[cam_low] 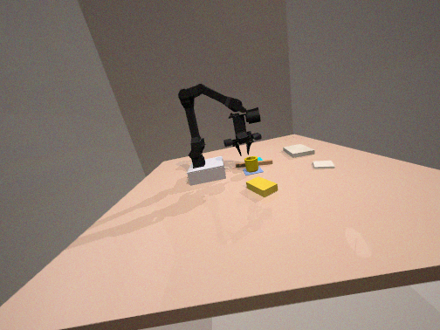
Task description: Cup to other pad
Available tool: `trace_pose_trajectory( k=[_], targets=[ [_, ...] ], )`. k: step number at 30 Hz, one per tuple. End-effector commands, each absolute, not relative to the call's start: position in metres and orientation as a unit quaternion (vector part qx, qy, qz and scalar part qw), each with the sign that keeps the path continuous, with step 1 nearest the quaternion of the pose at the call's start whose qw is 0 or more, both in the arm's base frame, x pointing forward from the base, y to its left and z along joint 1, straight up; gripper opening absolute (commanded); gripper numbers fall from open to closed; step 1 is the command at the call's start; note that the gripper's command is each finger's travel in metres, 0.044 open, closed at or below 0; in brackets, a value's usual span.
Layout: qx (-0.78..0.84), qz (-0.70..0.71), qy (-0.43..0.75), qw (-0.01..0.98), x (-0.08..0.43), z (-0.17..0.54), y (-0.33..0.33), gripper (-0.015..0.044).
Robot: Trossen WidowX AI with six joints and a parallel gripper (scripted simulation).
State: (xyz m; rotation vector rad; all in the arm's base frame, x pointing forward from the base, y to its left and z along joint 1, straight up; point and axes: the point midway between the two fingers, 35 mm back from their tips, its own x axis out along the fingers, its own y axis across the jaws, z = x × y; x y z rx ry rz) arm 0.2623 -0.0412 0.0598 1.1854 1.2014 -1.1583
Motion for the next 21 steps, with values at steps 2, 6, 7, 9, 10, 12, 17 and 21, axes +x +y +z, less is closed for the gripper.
trace_pose_trajectory(
  k=[2,6,7,9,10,12,17,21],
  targets=[
    [0.496,-0.485,0.501,0.517,0.263,0.052,-0.041,0.0167],
    [0.496,-0.485,0.501,0.517,0.264,0.045,-0.041,0.0167],
    [0.496,-0.485,0.501,0.517,0.264,0.044,-0.041,0.0167],
    [0.496,-0.485,0.501,0.517,0.264,0.040,-0.041,0.0167],
    [0.496,-0.485,0.501,0.517,0.264,0.039,-0.041,0.0167],
    [0.496,-0.485,0.501,0.517,0.264,0.035,-0.041,0.0167],
    [0.496,-0.485,0.501,0.517,0.265,0.027,-0.041,0.0167],
    [0.496,-0.485,0.501,0.517,0.265,0.021,-0.041,0.0167]
  ],
)
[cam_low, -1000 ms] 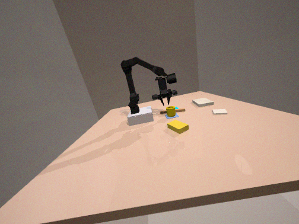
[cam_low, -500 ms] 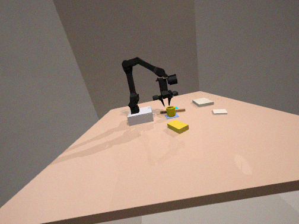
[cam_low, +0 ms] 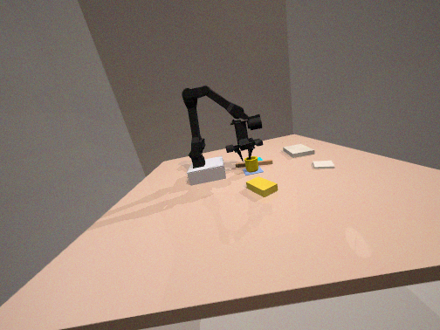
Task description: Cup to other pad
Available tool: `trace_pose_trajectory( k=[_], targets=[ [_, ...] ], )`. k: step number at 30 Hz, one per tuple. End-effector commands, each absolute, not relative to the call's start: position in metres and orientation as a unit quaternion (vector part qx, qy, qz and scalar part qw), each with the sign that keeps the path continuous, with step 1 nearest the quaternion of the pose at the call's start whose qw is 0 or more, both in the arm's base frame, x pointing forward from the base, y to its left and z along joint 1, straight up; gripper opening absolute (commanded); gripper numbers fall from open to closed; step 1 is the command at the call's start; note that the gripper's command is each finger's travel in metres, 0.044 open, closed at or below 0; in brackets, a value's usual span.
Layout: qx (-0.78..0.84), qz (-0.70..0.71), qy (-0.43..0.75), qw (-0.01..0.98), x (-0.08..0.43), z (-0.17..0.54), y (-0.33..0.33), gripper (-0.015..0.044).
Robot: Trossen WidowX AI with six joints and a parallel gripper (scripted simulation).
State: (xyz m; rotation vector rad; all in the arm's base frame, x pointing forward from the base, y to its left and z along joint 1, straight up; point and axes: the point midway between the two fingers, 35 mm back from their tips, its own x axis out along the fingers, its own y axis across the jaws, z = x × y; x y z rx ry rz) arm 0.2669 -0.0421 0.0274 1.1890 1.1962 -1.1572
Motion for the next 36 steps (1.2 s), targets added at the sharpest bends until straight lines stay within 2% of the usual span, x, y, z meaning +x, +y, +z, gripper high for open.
trace_pose_trajectory(
  k=[1,20,36],
  targets=[
    [0.496,-0.485,0.501,0.517,0.265,0.019,-0.041,0.0167],
    [0.496,-0.485,0.501,0.517,0.264,-0.002,-0.041,0.0167],
    [0.495,-0.484,0.501,0.519,0.265,0.000,-0.042,0.0060]
  ],
)
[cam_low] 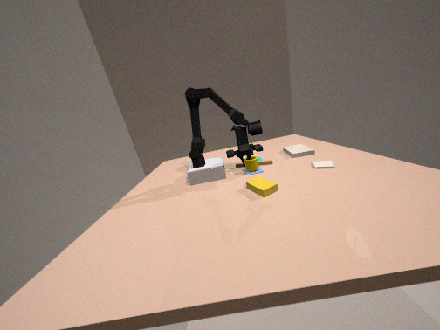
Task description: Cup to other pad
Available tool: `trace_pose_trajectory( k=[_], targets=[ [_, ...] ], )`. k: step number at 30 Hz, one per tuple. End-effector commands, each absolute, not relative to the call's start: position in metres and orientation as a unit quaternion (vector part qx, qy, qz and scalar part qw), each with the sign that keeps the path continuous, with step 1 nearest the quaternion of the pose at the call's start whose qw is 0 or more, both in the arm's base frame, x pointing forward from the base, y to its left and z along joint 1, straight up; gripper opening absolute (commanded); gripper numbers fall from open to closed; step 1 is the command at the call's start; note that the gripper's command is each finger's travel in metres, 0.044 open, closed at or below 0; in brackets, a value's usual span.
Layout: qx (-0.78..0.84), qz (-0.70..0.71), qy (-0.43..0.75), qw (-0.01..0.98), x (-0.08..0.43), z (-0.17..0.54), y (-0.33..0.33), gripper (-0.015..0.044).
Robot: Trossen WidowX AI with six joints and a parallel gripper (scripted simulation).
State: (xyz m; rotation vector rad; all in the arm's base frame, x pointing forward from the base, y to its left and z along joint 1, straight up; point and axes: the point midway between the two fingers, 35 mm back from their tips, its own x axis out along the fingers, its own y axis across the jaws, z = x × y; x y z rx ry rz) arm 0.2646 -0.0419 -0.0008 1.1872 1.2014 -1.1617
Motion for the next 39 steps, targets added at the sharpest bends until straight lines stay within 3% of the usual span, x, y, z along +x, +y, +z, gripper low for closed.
trace_pose_trajectory(
  k=[1,7,22,39],
  targets=[
    [0.495,-0.484,0.501,0.519,0.265,0.000,-0.042,0.0053],
    [0.495,-0.484,0.501,0.519,0.265,0.000,-0.042,0.0000],
    [0.496,-0.485,0.501,0.517,0.260,0.045,-0.042,0.0000],
    [0.494,-0.488,0.503,0.515,0.257,0.043,-0.042,0.0000]
  ],
)
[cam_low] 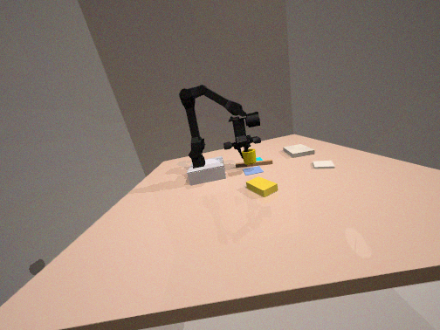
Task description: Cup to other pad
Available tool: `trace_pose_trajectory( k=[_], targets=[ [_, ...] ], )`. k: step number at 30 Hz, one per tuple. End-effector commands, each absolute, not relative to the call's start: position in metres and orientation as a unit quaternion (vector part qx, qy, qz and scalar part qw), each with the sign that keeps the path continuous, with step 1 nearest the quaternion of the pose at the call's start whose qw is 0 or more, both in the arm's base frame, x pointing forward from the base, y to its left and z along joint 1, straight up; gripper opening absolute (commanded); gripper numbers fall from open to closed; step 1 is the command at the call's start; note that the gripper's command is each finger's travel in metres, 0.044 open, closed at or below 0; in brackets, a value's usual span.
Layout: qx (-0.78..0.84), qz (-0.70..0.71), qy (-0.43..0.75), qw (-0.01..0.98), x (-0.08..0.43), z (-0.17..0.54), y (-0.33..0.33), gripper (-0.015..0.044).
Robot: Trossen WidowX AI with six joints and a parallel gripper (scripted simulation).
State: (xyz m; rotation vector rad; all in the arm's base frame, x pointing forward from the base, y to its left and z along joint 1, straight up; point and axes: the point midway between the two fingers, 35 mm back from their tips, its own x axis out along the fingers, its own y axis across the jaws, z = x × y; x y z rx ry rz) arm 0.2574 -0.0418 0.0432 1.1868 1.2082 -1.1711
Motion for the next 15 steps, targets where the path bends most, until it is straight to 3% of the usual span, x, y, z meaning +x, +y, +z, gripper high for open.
trace_pose_trajectory(
  k=[1,15],
  targets=[
    [0.494,-0.488,0.503,0.515,0.257,0.043,-0.042,0.0000],
    [0.496,-0.486,0.502,0.516,0.263,0.044,-0.023,0.0000]
  ],
)
